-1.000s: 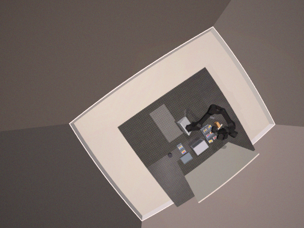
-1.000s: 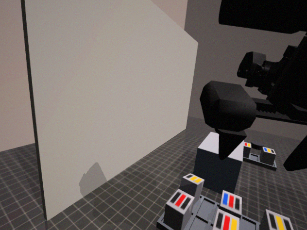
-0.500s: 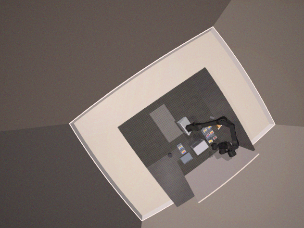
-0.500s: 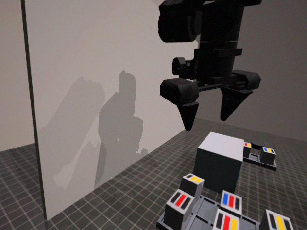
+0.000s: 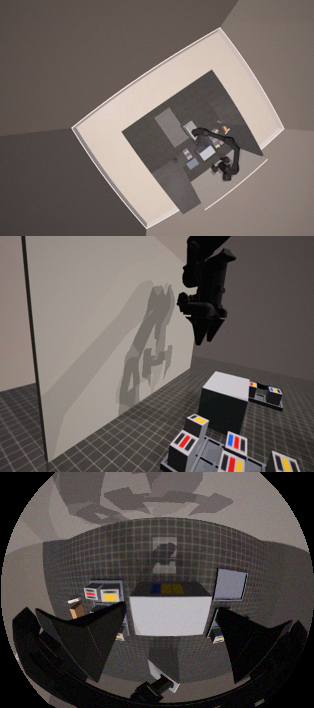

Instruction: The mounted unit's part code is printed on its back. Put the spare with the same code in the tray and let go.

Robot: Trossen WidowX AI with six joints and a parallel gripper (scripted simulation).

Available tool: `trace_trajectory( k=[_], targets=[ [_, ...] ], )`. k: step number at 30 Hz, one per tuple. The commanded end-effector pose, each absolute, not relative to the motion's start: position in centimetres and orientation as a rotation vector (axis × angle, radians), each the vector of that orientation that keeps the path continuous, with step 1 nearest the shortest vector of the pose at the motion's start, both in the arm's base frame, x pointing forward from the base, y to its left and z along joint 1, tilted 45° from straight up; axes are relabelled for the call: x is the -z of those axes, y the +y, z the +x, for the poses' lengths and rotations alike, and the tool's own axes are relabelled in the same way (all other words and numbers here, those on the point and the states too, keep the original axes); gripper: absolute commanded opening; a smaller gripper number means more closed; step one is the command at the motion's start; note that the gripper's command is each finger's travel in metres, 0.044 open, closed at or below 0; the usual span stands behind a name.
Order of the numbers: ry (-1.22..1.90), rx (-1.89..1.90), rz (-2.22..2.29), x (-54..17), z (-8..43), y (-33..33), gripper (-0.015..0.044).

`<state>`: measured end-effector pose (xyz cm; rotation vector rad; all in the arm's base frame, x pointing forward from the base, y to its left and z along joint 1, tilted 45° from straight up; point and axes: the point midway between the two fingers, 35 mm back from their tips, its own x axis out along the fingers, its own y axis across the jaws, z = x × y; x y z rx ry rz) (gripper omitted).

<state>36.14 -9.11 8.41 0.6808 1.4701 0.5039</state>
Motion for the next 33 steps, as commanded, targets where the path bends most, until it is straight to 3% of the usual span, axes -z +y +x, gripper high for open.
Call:
trace_trajectory(
  k=[1,21,33],
  targets=[
    [1.438,-0.558,0.656,-8.1,36.4,-9.8,0.044],
    [1.435,-0.564,0.647,-8.2,36.3,-9.6,0.044],
    [1.146,-0.967,0.046,-17.1,30.4,3.2,0.044]
  ],
)
